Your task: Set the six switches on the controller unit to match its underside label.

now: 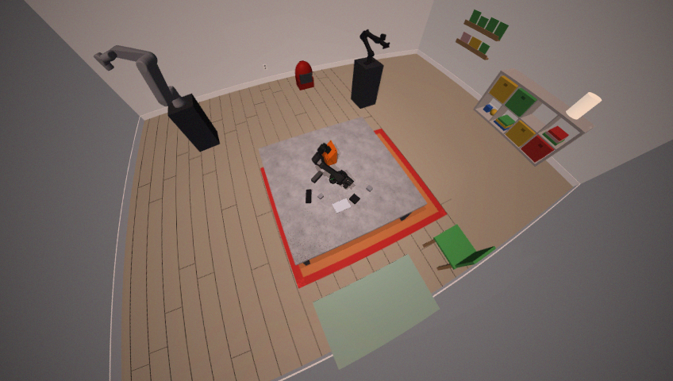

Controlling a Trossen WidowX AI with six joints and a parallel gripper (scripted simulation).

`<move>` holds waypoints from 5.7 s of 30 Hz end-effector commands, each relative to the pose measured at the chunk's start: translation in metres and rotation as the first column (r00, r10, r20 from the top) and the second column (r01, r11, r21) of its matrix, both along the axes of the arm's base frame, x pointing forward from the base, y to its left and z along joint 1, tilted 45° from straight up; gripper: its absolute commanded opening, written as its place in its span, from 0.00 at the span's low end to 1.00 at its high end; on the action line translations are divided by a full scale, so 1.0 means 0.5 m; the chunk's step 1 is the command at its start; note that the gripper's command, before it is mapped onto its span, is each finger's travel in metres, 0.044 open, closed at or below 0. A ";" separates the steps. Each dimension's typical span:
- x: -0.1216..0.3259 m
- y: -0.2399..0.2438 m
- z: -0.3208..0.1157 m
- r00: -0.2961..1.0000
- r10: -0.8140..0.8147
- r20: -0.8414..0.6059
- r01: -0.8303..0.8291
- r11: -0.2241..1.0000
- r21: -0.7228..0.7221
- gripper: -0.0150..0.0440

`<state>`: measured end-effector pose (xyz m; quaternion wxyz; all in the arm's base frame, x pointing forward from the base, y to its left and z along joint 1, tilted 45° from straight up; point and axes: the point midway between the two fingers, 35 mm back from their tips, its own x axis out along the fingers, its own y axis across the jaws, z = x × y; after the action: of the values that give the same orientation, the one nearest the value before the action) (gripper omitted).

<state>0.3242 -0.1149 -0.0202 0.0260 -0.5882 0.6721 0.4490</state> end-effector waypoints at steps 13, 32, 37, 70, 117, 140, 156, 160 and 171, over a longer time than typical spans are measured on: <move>0.022 0.058 0.060 0.997 -0.024 0.076 0.019 0.998 0.059 0.52; -0.108 0.044 0.147 0.930 -0.112 0.351 0.019 0.966 0.260 1.00; -0.108 0.042 0.145 0.930 -0.112 0.351 0.019 0.965 0.260 1.00; -0.113 -0.034 0.071 0.930 -0.114 0.350 0.020 0.966 0.259 1.00; -0.116 -0.010 0.077 0.929 -0.100 0.356 0.015 0.972 0.236 0.82; -0.119 0.027 0.086 0.928 -0.075 0.366 0.004 0.982 0.191 0.82; -0.122 0.054 0.089 0.927 -0.056 0.372 -0.004 0.987 0.159 0.82; -0.122 0.061 0.089 0.926 -0.051 0.373 -0.006 0.988 0.151 0.82; -0.125 0.079 0.090 0.925 -0.039 0.377 -0.011 0.991 0.130 0.82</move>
<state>0.2623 -0.0815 0.0257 0.1978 -0.6544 0.6300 0.3684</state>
